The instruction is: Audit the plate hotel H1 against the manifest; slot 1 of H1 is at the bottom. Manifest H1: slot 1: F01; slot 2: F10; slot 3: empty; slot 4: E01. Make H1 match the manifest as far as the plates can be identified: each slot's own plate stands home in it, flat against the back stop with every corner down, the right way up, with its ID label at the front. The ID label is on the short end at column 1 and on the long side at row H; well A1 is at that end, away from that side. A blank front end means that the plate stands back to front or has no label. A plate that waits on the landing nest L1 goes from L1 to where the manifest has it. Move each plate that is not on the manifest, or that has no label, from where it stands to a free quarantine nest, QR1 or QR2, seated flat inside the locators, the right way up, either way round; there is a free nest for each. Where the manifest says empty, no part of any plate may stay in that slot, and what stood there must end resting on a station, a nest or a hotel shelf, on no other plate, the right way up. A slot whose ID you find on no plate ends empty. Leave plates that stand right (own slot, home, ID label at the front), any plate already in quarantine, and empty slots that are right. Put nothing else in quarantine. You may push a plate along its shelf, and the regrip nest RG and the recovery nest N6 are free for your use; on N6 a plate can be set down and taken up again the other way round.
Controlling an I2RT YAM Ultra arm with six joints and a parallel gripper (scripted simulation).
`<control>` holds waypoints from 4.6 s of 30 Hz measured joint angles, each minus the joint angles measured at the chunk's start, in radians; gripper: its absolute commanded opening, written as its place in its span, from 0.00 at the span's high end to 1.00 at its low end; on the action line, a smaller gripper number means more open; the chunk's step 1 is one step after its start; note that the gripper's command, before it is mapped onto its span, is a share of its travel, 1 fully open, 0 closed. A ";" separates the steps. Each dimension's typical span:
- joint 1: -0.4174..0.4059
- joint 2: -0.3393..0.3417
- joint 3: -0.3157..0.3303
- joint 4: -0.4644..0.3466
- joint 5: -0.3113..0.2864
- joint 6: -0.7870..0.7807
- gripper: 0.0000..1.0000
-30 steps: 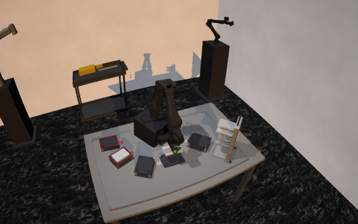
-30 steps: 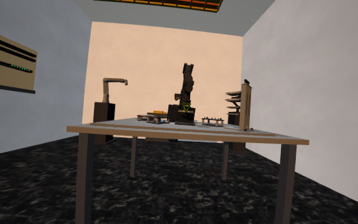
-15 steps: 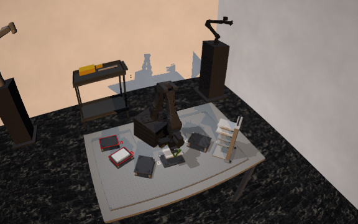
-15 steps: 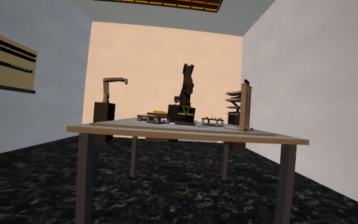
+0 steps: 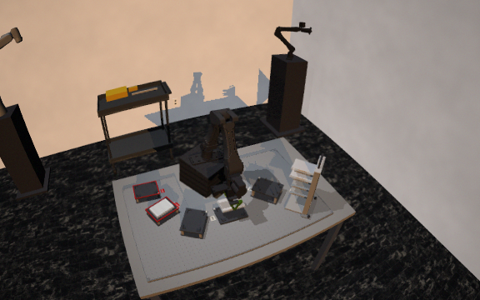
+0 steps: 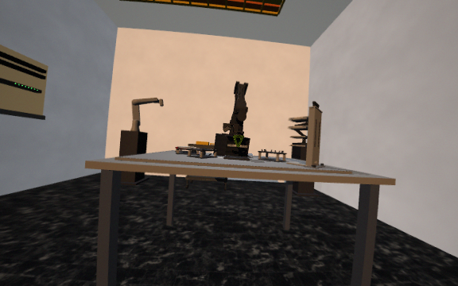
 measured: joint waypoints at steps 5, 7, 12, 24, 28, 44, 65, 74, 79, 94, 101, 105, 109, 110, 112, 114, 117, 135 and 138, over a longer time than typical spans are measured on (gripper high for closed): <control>0.000 -0.003 -0.003 0.000 0.000 0.000 0.14; 0.000 -0.005 -0.004 0.001 0.000 0.000 0.14; 0.000 -0.007 -0.006 0.002 0.000 0.000 0.14; 0.000 -0.010 -0.010 0.003 0.000 0.000 0.14; 0.000 -0.011 -0.012 0.005 0.000 0.000 0.14; 0.002 0.018 -0.020 0.037 0.000 0.002 0.14; 0.004 0.058 -0.027 0.085 0.000 0.004 0.14; 0.005 0.075 -0.029 0.103 0.000 0.005 0.14; 0.005 0.086 -0.030 0.116 0.000 0.005 0.14; 0.007 0.116 -0.032 0.148 0.000 0.007 0.14; 0.008 0.127 -0.032 0.163 0.000 0.008 0.14; 0.008 0.138 -0.033 0.172 0.000 0.008 0.14; 0.008 0.146 -0.033 0.182 0.000 0.008 0.14; 0.008 0.149 -0.034 0.184 0.000 0.008 0.14; 0.009 0.154 -0.034 0.188 0.000 0.008 0.14; 0.009 0.159 -0.034 0.193 0.000 0.009 0.14; 0.009 0.162 -0.034 0.197 0.000 0.009 0.14; 0.011 0.200 -0.033 0.235 0.000 0.011 0.14; 0.011 0.208 -0.034 0.241 0.000 0.011 0.14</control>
